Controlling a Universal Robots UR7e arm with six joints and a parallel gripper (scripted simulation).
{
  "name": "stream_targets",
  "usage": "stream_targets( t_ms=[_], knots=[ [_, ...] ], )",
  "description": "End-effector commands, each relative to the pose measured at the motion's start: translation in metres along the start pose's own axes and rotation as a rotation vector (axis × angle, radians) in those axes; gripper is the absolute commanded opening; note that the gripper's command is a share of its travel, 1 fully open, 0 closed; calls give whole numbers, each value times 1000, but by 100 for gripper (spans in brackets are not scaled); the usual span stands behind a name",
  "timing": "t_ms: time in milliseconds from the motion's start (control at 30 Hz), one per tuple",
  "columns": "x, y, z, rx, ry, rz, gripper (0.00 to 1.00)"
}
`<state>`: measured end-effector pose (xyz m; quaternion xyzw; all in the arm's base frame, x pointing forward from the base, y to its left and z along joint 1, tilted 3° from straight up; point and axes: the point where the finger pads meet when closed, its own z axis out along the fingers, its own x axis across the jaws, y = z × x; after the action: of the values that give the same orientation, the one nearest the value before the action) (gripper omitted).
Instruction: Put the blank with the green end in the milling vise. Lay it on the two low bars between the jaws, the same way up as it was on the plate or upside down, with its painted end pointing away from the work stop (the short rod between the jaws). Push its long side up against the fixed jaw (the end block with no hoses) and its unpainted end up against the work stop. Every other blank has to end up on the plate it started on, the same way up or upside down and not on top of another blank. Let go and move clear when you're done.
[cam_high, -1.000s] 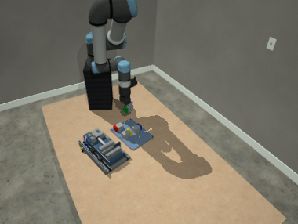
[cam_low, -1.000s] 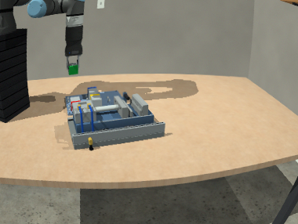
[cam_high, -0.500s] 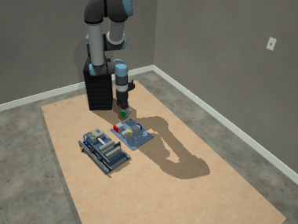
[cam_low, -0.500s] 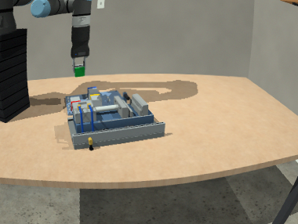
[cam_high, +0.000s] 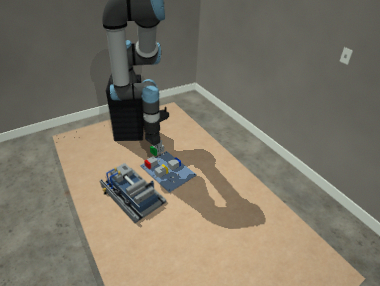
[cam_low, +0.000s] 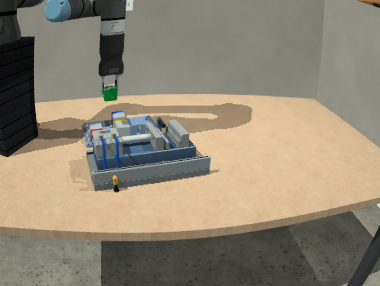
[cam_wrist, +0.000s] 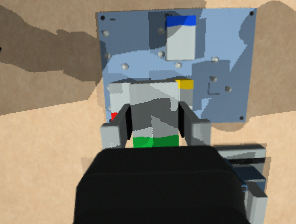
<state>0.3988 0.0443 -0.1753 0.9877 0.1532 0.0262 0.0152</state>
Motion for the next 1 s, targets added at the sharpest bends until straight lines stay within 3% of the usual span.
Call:
stream_targets(
  t_ms=[0, 33, 200, 600, 767, 967],
  knots=[
    [2, 2, 0, 0, 0, 0, 0],
    [2, 2, 0, 0, 0, 0, 0],
    [26, 44, 1, 0, 0, 0, 0],
    [26, 44, 1, 0, 0, 0, 0],
    [50, 86, 2, 0, 0, 0, 0],
    [50, 86, 2, 0, 0, 0, 0]
  ],
)
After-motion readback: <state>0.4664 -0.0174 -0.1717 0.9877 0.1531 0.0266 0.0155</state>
